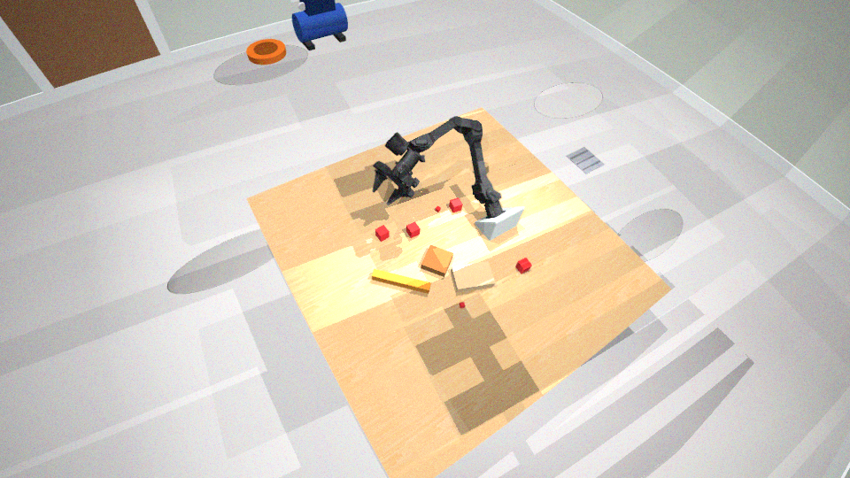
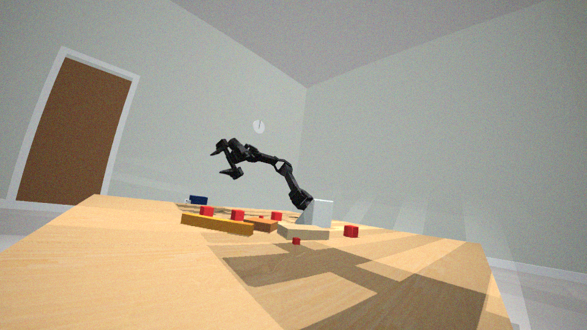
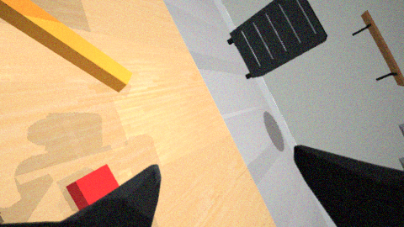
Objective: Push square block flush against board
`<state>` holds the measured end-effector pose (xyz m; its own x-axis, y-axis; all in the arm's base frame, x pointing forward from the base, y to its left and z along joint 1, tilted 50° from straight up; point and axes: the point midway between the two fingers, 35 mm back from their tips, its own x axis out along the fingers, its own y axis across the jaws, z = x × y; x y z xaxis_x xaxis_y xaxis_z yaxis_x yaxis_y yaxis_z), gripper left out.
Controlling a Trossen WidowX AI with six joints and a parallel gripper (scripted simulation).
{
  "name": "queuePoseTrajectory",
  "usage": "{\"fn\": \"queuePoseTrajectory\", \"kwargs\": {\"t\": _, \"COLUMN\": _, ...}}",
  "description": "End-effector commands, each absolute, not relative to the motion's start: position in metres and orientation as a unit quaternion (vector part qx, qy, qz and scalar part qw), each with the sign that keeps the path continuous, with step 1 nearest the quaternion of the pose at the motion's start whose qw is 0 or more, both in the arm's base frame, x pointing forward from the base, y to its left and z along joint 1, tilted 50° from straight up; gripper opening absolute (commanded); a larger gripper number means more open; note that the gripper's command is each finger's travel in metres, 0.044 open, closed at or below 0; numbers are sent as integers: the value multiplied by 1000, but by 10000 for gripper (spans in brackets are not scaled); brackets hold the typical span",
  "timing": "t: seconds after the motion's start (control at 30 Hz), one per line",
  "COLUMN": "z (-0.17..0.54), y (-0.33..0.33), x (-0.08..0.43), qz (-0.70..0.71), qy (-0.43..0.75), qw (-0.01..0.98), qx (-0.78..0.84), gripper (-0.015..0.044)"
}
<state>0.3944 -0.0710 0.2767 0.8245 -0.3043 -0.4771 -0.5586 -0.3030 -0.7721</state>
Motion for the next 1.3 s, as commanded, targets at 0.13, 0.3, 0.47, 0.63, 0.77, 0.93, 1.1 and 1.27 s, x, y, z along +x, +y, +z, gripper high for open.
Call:
{"fn": "queuePoseTrajectory", "kwargs": {"t": 0.13, "z": 271, "y": -68, "x": 398, "qz": 124, "qy": 279, "qw": 543, "qx": -782, "gripper": 269}}
{"fn": "queuePoseTrajectory", "kwargs": {"t": 0.3, "z": 252, "y": -59, "x": 411, "qz": 131, "qy": 310, "qw": 600, "qx": -726, "gripper": 138}}
{"fn": "queuePoseTrajectory", "kwargs": {"t": 0.47, "z": 232, "y": -50, "x": 422, "qz": 132, "qy": 345, "qw": 649, "qx": -665, "gripper": 6}}
{"fn": "queuePoseTrajectory", "kwargs": {"t": 0.63, "z": 211, "y": -41, "x": 431, "qz": 125, "qy": 383, "qw": 691, "qx": -601, "gripper": 0}}
{"fn": "queuePoseTrajectory", "kwargs": {"t": 0.77, "z": 194, "y": -34, "x": 438, "qz": 114, "qy": 414, "qw": 718, "qx": -548, "gripper": 0}}
{"fn": "queuePoseTrajectory", "kwargs": {"t": 0.93, "z": 172, "y": -24, "x": 445, "qz": 93, "qy": 454, "qw": 745, "qx": -480, "gripper": 0}}
{"fn": "queuePoseTrajectory", "kwargs": {"t": 1.1, "z": 150, "y": -13, "x": 451, "qz": 65, "qy": 492, "qw": 764, "qx": -413, "gripper": 0}}
{"fn": "queuePoseTrajectory", "kwargs": {"t": 1.27, "z": 126, "y": -2, "x": 456, "qz": 27, "qy": 528, "qw": 775, "qx": -345, "gripper": 0}}
